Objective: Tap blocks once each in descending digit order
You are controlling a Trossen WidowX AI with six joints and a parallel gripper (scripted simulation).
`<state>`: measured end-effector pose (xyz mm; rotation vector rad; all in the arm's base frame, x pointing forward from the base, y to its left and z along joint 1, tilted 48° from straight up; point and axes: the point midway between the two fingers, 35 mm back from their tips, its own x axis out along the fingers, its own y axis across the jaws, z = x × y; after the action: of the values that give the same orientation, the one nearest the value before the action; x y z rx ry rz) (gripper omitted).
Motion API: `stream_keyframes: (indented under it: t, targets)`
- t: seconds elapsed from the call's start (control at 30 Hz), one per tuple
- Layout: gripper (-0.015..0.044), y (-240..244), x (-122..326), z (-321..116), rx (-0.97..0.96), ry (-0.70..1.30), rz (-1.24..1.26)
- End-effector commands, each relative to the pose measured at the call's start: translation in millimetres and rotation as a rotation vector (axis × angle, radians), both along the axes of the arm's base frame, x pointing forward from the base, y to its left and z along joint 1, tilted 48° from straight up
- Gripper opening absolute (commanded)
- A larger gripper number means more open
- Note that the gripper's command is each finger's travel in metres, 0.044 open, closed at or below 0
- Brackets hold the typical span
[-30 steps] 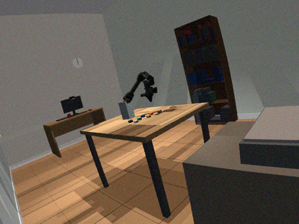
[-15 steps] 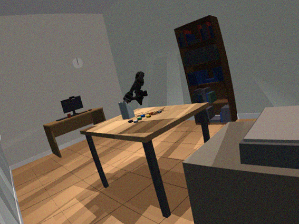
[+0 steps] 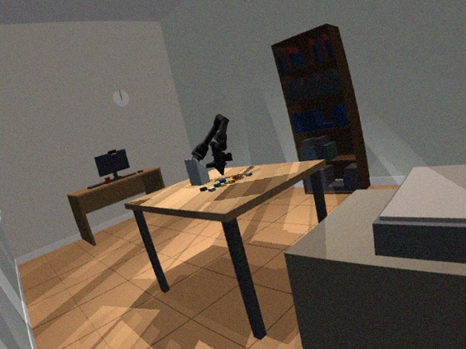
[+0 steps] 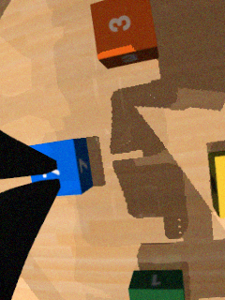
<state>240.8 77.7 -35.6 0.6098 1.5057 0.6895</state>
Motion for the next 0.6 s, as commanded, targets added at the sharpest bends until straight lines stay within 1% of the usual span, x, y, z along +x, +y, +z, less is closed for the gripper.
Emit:
stream_keyframes:
  t: [0.0,0.57]
  targets:
    - [0.0020,6.4,-3.8,-5.4,0.005,0.011,0.000]
    - [0.0020,24.8,-5.8,-21.6,0.007,0.012,0.000]
